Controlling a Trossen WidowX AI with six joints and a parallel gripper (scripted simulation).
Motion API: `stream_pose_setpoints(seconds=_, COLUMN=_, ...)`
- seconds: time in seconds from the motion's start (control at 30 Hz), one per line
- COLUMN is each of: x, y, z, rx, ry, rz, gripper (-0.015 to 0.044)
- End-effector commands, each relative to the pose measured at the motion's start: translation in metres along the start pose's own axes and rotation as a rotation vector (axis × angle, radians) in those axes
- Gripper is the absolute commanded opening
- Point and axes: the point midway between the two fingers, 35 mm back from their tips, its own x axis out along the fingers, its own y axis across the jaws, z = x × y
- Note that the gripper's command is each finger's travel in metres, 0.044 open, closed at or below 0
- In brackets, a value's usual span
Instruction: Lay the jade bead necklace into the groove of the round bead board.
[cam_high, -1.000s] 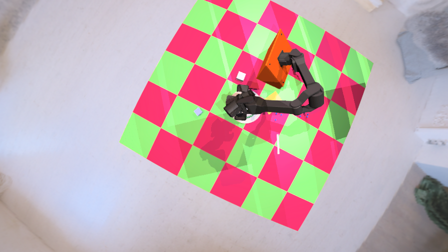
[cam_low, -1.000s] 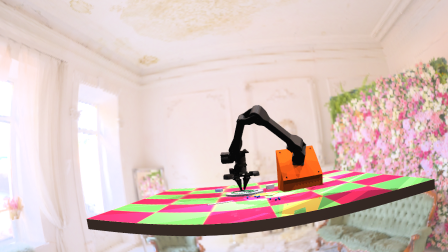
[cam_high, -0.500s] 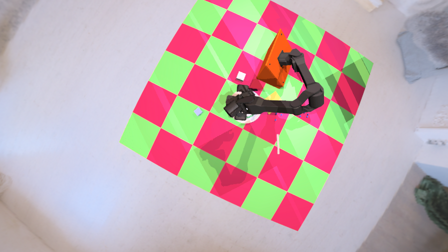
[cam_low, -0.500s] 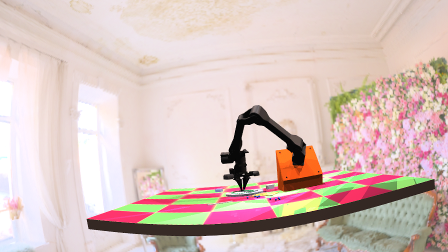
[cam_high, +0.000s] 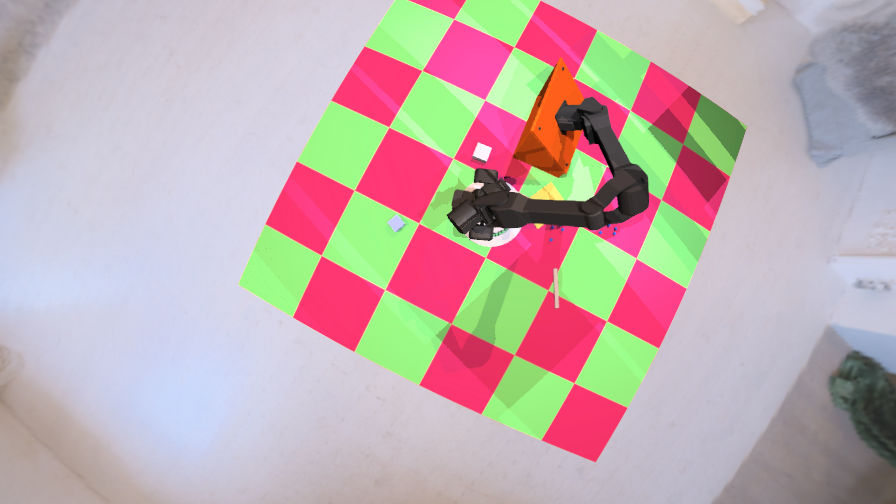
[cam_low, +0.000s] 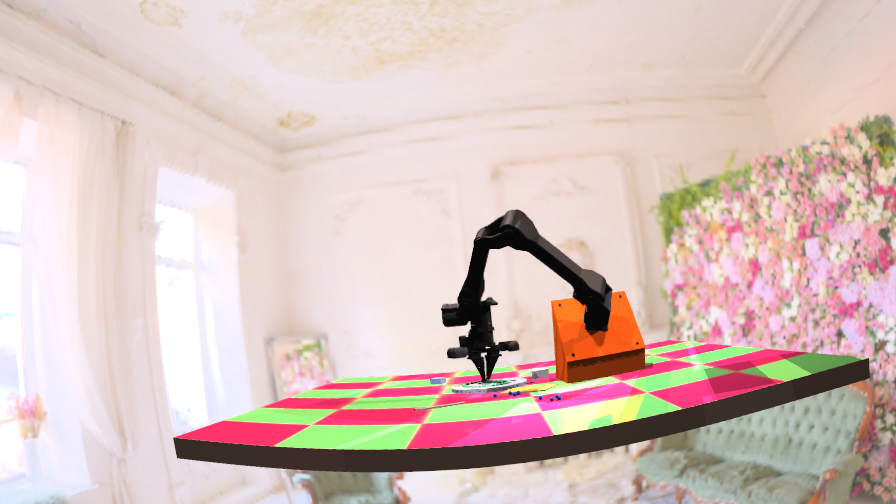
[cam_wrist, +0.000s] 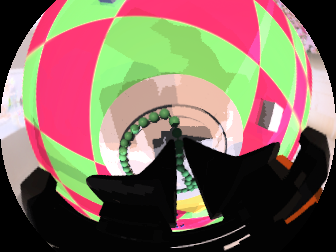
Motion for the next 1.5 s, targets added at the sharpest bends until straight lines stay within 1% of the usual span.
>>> stream_pose_setpoints(seconds=0.0, x=-0.004, y=0.000, z=0.000, rx=-0.001, ry=0.002, rz=0.001, gripper=0.0000)
stream_pose_setpoints(seconds=0.43, x=-0.004, y=-0.025, z=0.025, rx=-0.001, ry=0.000, rz=0.001, gripper=0.0000)
stream_pose_setpoints(seconds=1.03, x=0.004, y=-0.025, z=0.025, rx=-0.001, ry=0.000, rz=0.001, gripper=0.0000)
stream_pose_setpoints(seconds=1.07, x=-0.002, y=-0.024, z=0.028, rx=-0.002, ry=-0.011, rz=0.011, gripper=0.0026)
stream_pose_setpoints(seconds=1.47, x=-0.002, y=-0.024, z=0.027, rx=-0.002, ry=-0.010, rz=0.010, gripper=0.0341)
